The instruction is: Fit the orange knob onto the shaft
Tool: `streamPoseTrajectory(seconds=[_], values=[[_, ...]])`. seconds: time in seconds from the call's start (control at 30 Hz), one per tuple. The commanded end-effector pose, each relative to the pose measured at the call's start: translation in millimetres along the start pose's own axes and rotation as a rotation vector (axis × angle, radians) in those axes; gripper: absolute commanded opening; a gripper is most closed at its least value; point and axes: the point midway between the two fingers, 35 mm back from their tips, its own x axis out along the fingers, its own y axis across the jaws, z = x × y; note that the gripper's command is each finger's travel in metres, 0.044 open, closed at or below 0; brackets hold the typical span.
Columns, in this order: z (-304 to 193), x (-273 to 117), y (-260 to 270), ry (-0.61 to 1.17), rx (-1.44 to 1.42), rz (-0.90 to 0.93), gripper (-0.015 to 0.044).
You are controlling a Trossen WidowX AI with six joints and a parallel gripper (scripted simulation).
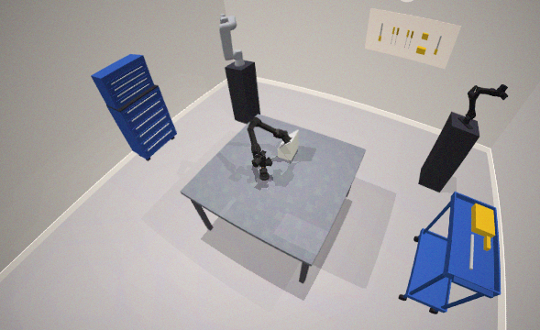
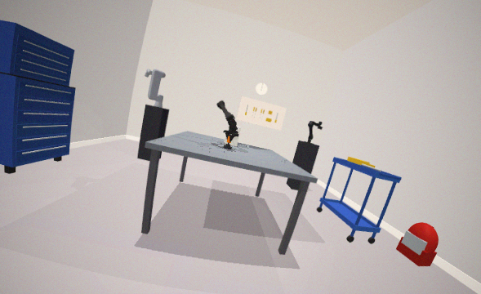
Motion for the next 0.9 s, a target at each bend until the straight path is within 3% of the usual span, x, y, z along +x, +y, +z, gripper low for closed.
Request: streamPoseTrajectory(seconds=[0.0,0.5,0.87], values=[[0.8,0.8,0.3,0.0,-0.018,-0.001,0.0],[-1.2,-1.9,-1.1,0.0,-0.018,-0.001,0.0],[-1.0,0.2,-1.2,0.0,-0.228,-0.001,0.0]])
